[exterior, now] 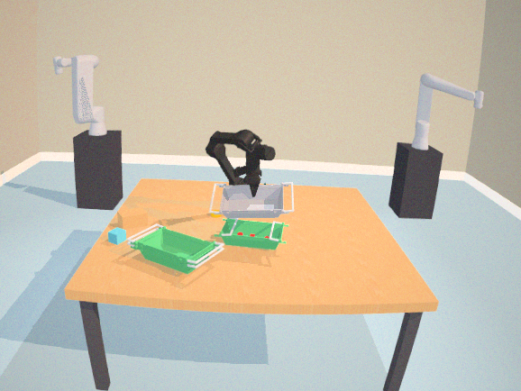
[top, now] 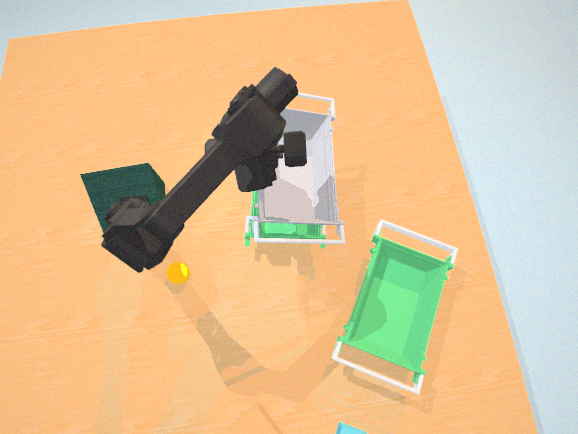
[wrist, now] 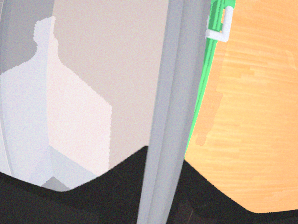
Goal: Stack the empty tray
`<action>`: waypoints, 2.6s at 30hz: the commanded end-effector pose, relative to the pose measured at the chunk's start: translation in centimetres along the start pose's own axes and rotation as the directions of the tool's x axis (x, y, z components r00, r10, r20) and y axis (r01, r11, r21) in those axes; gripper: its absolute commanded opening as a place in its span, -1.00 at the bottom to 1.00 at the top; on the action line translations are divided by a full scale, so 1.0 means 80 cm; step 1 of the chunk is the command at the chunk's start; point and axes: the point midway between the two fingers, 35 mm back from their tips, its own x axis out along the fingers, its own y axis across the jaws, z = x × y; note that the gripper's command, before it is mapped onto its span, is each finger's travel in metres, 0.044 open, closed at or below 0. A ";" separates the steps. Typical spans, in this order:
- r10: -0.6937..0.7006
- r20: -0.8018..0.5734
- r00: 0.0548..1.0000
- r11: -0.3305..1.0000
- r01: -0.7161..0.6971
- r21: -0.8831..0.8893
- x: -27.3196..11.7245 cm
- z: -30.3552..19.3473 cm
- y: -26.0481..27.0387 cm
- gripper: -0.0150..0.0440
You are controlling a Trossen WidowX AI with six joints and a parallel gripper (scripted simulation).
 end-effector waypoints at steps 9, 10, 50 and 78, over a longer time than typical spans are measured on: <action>0.013 0.006 1.000 1.000 -0.014 0.004 0.000 0.002 0.000 -0.49; 0.010 0.009 1.000 1.000 -0.010 0.006 0.003 0.002 0.000 -0.49; -0.109 0.089 0.990 0.992 0.104 0.065 0.079 0.002 -0.015 -0.49; -0.109 0.089 0.990 0.993 0.104 0.065 0.093 -0.001 -0.025 -0.49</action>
